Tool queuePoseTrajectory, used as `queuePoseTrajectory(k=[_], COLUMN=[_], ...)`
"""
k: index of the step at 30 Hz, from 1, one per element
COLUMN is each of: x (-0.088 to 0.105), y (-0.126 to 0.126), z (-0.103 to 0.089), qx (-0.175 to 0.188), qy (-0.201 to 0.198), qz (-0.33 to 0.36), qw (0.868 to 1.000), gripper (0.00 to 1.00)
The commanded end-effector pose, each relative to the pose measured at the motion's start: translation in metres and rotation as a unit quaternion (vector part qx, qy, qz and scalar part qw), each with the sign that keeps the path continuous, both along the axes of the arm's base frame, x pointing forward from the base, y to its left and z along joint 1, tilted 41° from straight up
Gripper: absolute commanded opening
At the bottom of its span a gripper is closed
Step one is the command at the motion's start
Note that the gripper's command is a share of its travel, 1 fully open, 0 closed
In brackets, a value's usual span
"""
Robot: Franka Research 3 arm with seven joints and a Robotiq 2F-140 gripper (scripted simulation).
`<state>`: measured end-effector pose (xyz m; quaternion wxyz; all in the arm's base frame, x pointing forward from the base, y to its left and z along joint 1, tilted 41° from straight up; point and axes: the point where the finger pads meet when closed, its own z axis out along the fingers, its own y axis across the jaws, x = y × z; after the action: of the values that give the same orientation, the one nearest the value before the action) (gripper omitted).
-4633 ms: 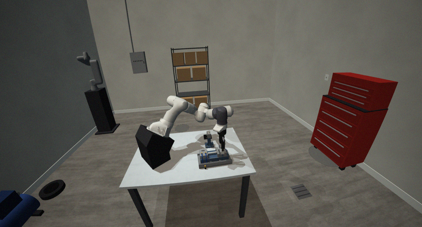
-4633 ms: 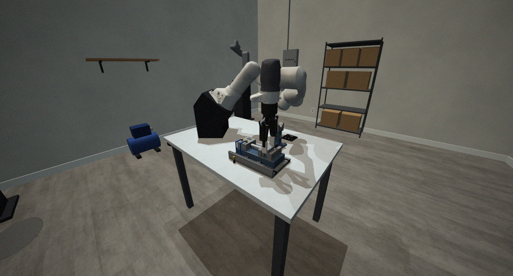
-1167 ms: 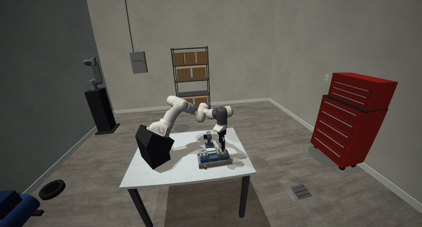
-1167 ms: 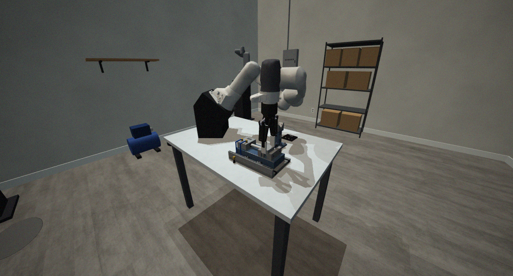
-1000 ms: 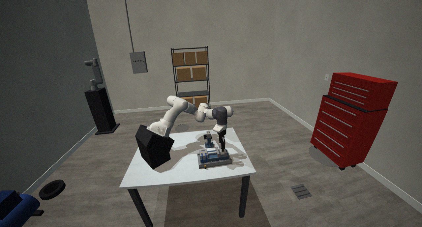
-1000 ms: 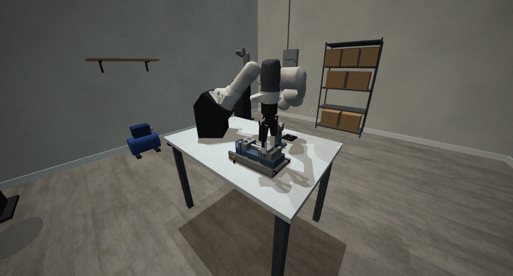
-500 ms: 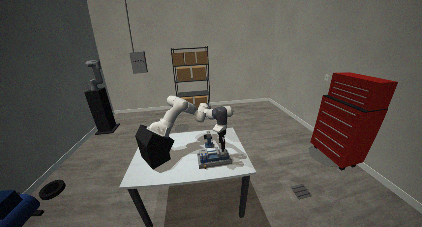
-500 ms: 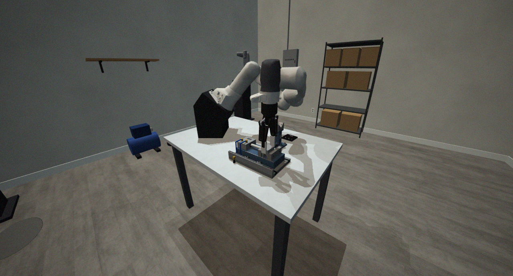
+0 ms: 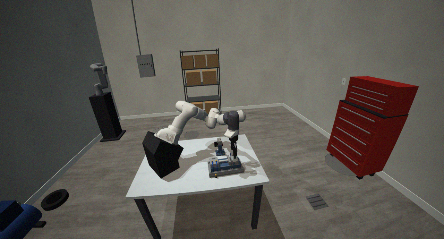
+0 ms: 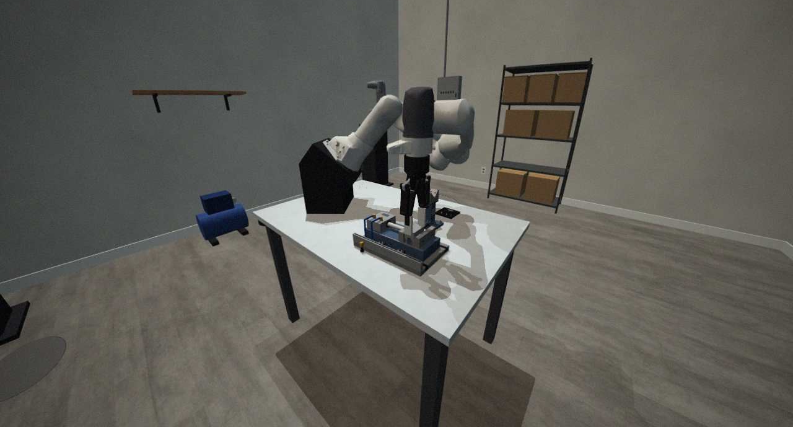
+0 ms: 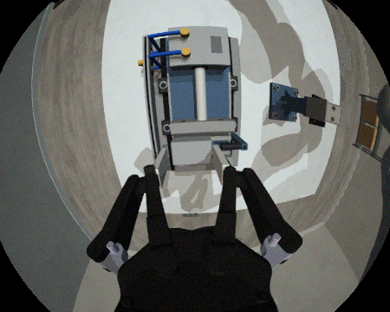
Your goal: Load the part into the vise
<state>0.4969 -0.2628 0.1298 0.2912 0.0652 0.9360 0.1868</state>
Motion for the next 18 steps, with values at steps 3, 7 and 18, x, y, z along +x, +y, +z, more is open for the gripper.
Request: queuePoseTrajectory(k=[3, 7, 18], x=[-0.009, -0.014, -0.031], y=[-0.003, -0.005, -0.015], z=[0.01, 0.017, 0.039], qx=[0.003, 0.003, 0.003], qy=[0.001, 0.001, 0.001], qz=[0.001, 0.001, 0.001], qw=[1.0, 1.0, 1.0], gripper=[0.47, 0.47, 0.47])
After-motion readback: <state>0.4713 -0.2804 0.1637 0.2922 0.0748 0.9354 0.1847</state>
